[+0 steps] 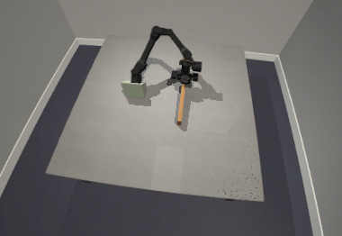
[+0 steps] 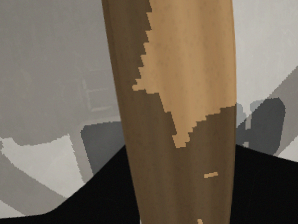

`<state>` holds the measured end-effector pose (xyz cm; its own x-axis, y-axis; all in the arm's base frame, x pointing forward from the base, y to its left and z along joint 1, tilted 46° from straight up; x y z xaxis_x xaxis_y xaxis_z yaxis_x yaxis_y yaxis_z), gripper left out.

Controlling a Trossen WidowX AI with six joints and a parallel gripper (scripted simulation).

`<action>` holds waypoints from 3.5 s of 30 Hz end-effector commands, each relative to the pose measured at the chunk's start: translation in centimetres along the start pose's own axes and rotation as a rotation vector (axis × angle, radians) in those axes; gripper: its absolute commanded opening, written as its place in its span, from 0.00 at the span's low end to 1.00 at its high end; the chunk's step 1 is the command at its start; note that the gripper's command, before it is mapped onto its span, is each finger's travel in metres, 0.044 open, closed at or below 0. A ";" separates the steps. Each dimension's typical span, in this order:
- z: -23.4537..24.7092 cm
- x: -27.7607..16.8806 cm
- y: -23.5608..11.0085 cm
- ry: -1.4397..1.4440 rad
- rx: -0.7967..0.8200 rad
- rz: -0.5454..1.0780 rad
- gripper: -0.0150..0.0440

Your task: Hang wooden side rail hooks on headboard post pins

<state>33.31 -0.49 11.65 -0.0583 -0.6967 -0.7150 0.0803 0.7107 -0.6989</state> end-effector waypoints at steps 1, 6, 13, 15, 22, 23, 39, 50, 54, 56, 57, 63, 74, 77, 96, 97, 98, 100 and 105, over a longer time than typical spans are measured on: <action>0.0 -0.1 -0.1 0.003 0.003 -0.001 0.25; 0.0 -0.2 -0.1 0.003 0.003 -0.001 0.25; 0.0 -0.3 -0.1 0.003 0.003 -0.001 0.25; 0.0 -0.3 -0.1 0.003 0.003 -0.001 0.25; 0.0 -0.4 -0.1 0.003 0.003 -0.001 0.25; 0.0 -0.4 -0.1 0.003 0.003 -0.001 0.25; 0.0 -0.5 -0.1 0.003 0.003 -0.001 0.25; 0.0 -0.7 -0.1 0.003 0.003 -0.001 0.25; 0.0 -0.7 -0.1 0.003 0.003 -0.001 0.25; 0.0 -0.7 -0.1 0.003 0.003 -0.001 0.25; 0.0 -0.7 -0.1 0.003 0.003 -0.001 0.25; 0.0 -0.8 -0.1 0.003 0.003 -0.001 0.25; 0.0 -0.9 -0.1 0.003 0.003 -0.001 0.25; 0.0 -0.9 -0.1 0.003 0.003 -0.001 0.25; 0.0 -1.1 -0.1 0.003 0.003 -0.001 0.25; 0.0 -1.1 -0.1 0.003 0.003 -0.001 0.25; 0.0 -1.2 -0.1 0.003 0.003 -0.001 0.25; 0.0 -1.2 -0.1 0.003 0.003 -0.001 0.25; 0.0 -1.2 -0.1 0.003 0.003 -0.001 0.25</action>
<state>33.35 0.29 12.44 -0.0580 -0.6967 -0.7150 0.0808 0.7106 -0.6989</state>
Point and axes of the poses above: the point midway between the two fingers, 35 mm back from their tips, its own y axis out along the fingers, its own z axis across the jaws, x = y × z, the point moved 10 cm from there along -y, back along the fingers
